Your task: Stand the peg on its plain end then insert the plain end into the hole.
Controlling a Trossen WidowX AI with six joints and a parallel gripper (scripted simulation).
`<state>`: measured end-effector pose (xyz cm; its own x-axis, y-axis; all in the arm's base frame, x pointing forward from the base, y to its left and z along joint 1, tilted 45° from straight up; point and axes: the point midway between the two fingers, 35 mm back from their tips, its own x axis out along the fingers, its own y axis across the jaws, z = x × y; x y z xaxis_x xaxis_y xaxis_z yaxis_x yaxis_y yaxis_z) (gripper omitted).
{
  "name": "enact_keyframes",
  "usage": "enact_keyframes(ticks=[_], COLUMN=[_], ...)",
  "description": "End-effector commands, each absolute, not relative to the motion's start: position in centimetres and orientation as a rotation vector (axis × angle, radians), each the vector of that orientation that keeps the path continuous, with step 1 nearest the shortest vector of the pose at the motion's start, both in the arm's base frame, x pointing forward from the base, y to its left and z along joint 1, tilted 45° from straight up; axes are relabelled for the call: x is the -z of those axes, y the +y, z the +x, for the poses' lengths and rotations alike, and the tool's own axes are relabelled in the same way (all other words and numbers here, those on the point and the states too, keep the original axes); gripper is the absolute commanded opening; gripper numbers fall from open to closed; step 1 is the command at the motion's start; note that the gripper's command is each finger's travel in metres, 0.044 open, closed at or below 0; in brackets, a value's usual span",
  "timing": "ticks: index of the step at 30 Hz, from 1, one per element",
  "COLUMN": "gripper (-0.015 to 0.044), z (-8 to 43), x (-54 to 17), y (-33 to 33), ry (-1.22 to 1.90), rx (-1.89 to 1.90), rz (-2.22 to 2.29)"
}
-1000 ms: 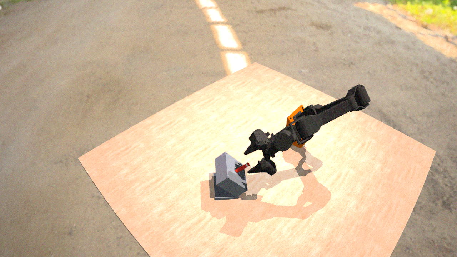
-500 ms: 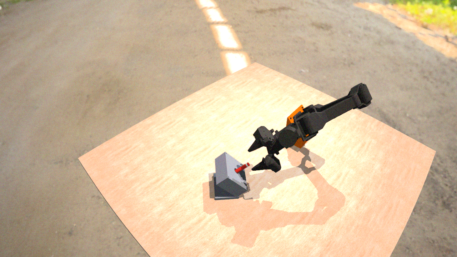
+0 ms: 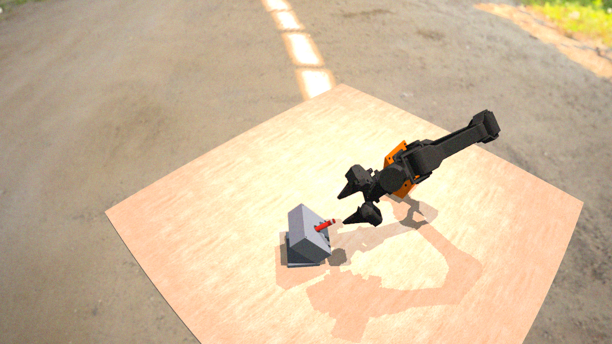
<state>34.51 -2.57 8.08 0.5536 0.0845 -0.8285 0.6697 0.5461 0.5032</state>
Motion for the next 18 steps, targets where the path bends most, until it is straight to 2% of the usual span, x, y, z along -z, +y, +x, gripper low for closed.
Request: enact_keyframes(ticks=[1,18], gripper=[0.044,0.044], z=[34.3,33.0], x=[-8.6,-10.2], y=[-2.6,-2.9], ry=[0.94,0.94], rx=[0.407,0.409], rz=[0.945,0.946])
